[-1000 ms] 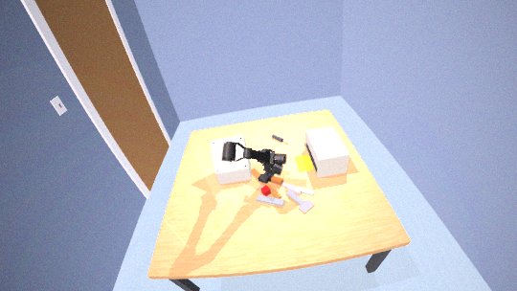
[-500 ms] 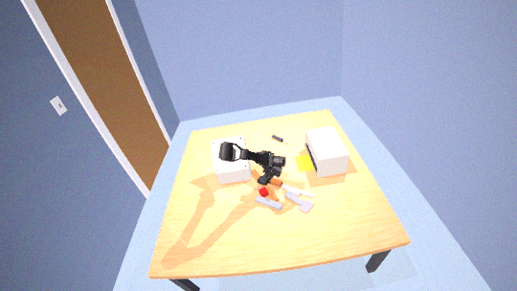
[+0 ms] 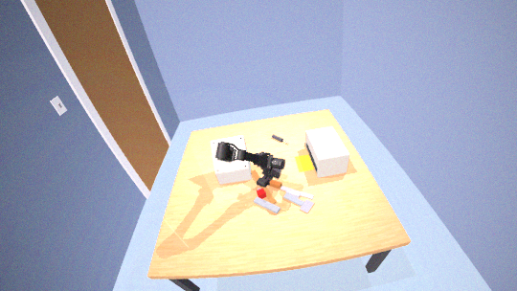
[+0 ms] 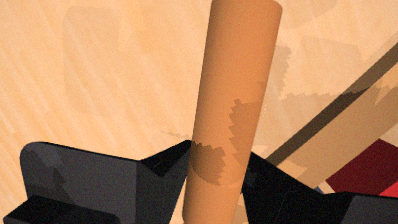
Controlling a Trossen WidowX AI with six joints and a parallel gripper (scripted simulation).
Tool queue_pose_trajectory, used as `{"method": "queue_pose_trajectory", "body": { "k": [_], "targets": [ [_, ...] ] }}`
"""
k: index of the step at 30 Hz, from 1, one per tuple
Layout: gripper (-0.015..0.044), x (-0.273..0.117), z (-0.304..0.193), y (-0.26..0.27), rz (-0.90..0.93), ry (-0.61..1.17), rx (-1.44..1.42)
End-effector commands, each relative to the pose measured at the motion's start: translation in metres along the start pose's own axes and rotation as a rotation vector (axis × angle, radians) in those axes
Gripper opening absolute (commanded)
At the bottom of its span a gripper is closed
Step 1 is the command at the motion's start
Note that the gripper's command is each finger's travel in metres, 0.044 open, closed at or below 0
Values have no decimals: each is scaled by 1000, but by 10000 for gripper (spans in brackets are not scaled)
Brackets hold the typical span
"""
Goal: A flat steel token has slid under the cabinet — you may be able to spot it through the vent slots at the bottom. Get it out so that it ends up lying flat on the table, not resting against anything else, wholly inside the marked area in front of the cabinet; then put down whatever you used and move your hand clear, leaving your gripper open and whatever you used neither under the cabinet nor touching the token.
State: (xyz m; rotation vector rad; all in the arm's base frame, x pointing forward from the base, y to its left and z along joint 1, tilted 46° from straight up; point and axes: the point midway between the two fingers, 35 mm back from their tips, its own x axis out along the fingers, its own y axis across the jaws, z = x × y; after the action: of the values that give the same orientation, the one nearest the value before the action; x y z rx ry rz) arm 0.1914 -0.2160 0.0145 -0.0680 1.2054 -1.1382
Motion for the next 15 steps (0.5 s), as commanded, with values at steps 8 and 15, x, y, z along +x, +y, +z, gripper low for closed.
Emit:
{"method": "queue_pose_trajectory", "body": {
  "k": [8, 15],
  "targets": [
    [0, -1, 0, -2, -3, -3, -84],
    [0, -1, 0, -2, -3, -3, -140]
  ]
}}
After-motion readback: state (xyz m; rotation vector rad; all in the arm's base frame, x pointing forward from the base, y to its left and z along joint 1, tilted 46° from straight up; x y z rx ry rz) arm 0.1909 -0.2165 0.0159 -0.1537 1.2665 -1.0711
